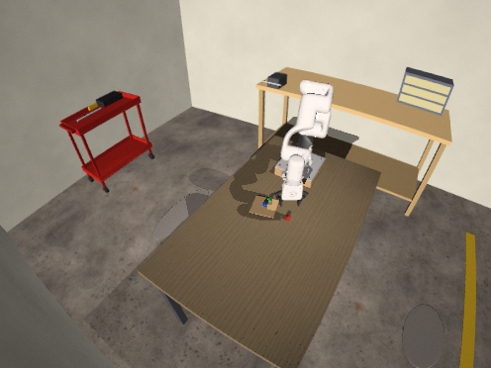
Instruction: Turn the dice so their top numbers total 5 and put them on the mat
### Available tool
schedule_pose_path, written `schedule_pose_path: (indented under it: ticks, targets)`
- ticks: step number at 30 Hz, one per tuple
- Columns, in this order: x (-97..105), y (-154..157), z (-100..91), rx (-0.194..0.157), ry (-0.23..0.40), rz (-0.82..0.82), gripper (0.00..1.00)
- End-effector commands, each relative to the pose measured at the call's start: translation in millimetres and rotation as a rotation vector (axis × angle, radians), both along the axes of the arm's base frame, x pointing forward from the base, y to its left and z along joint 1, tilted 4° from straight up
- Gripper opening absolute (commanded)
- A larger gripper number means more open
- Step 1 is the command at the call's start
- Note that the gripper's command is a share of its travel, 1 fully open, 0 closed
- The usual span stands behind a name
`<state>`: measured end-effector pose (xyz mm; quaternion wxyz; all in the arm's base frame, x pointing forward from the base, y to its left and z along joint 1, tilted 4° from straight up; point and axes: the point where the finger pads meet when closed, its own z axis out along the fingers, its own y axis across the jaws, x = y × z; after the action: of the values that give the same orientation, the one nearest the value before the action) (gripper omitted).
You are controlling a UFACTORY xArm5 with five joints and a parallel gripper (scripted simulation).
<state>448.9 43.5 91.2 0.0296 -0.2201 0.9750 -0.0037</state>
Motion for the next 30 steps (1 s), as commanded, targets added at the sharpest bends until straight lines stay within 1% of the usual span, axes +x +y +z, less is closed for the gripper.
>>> schedule_pose_path:
  ticks: [1, 3, 4, 6, 8, 9, 10, 16, 17, 23, 26, 28, 30]
  targets:
    - [0.6, 0.2, -2.3, -0.010, -0.006, 0.173, 1.00]
    - [0.4, 0.2, -3.2, -0.013, -0.006, 0.212, 1.00]
    - [0.1, 0.2, -4.5, -0.016, -0.007, 0.271, 1.00]
    - [-0.2, 0.2, -5.9, -0.020, -0.007, 0.334, 1.00]
    - [-0.2, 0.2, -5.9, -0.020, -0.007, 0.334, 1.00]
    - [-0.4, 0.2, -6.6, -0.022, -0.007, 0.366, 1.00]
    - [-0.8, 0.3, -8.5, -0.027, -0.008, 0.446, 1.00]
    - [-1.7, 0.3, -12.2, -0.037, -0.008, 0.611, 1.00]
    - [-2.0, 0.3, -13.3, -0.041, -0.009, 0.663, 1.00]
    - [-3.1, 0.4, -17.6, -0.053, -0.010, 0.857, 1.00]
    - [-3.1, 0.4, -17.7, -0.053, -0.010, 0.859, 1.00]
    - [-4.0, 0.4, -20.7, -0.061, -0.010, 0.995, 1.00]
    - [-4.3, 0.4, -21.8, -0.064, -0.011, 1.046, 1.00]
